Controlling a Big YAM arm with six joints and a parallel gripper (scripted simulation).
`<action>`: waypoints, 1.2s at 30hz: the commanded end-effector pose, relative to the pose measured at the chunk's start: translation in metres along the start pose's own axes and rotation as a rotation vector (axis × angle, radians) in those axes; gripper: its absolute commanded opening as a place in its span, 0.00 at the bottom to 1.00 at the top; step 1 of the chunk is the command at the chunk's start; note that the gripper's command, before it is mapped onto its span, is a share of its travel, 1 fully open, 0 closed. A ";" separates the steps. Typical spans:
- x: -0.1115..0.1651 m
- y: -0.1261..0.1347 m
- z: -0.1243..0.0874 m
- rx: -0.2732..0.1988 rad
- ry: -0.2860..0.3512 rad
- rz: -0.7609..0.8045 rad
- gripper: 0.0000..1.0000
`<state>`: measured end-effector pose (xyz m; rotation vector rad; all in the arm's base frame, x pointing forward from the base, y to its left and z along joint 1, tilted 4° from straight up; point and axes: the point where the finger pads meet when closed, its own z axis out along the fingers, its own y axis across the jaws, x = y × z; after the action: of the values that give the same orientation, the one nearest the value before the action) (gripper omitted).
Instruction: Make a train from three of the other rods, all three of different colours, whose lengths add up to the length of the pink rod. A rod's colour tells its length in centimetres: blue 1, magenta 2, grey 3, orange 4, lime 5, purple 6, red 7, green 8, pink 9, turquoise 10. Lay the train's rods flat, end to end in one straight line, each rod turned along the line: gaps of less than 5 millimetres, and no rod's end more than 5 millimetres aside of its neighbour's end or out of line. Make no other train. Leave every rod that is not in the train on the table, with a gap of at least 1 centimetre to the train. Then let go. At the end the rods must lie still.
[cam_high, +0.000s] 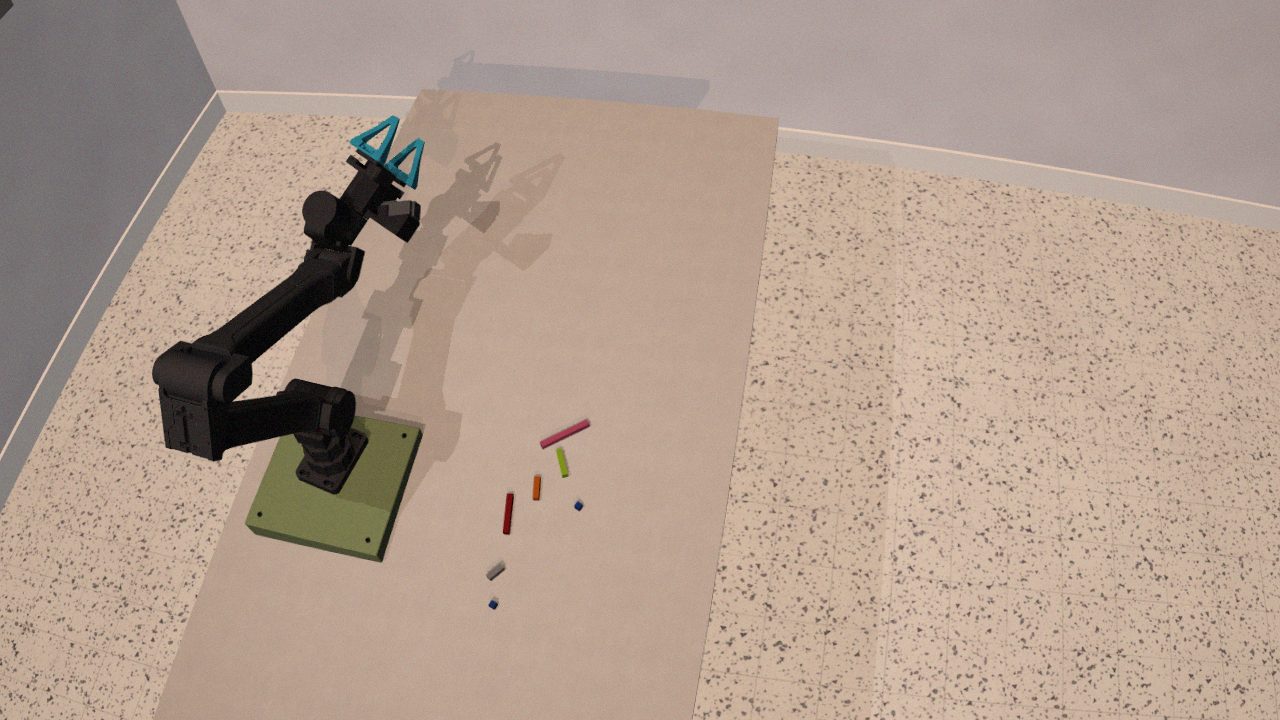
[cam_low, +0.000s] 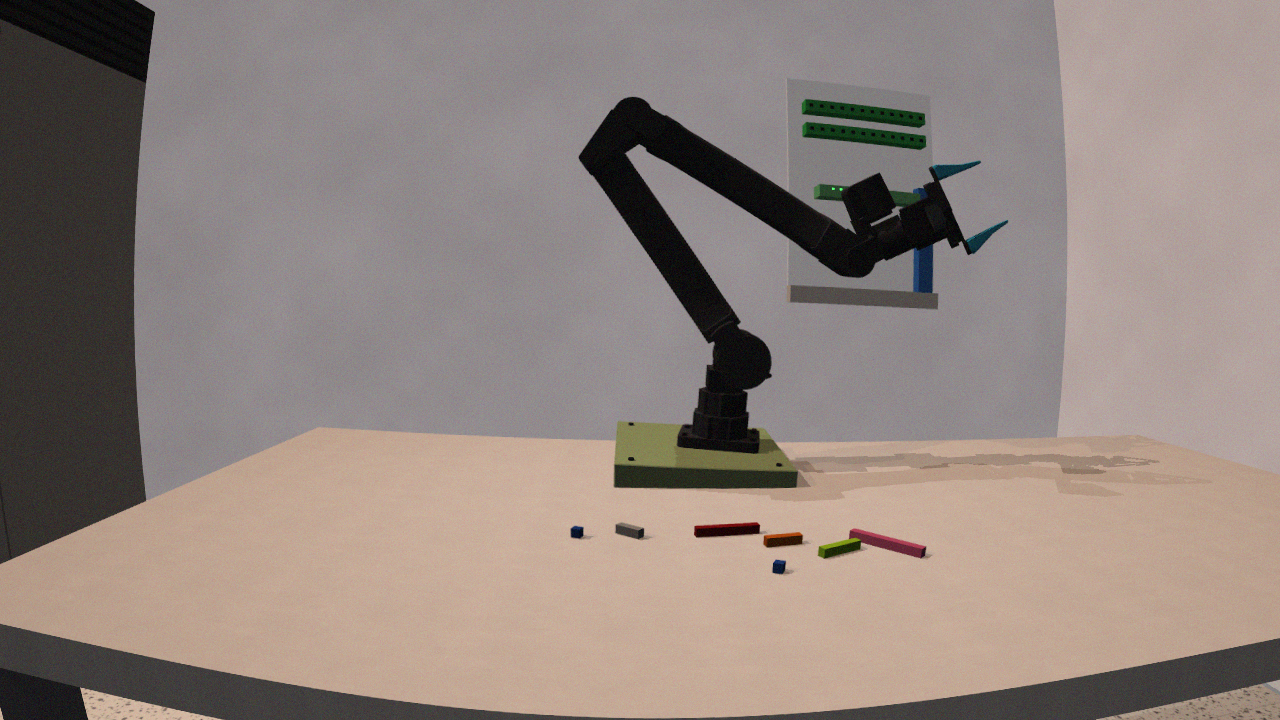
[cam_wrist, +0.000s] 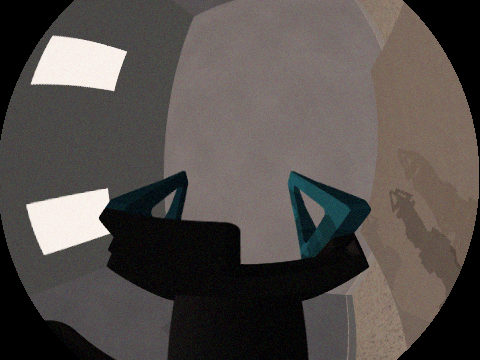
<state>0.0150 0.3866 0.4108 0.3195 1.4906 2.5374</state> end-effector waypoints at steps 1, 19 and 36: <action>0.000 0.003 0.002 -0.008 -0.001 0.003 1.00; 0.001 0.020 0.011 -0.042 -0.006 0.007 1.00; -0.066 -0.023 0.047 0.132 -0.117 -0.354 1.00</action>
<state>0.0741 0.4080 0.3784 0.2360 1.5773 2.1927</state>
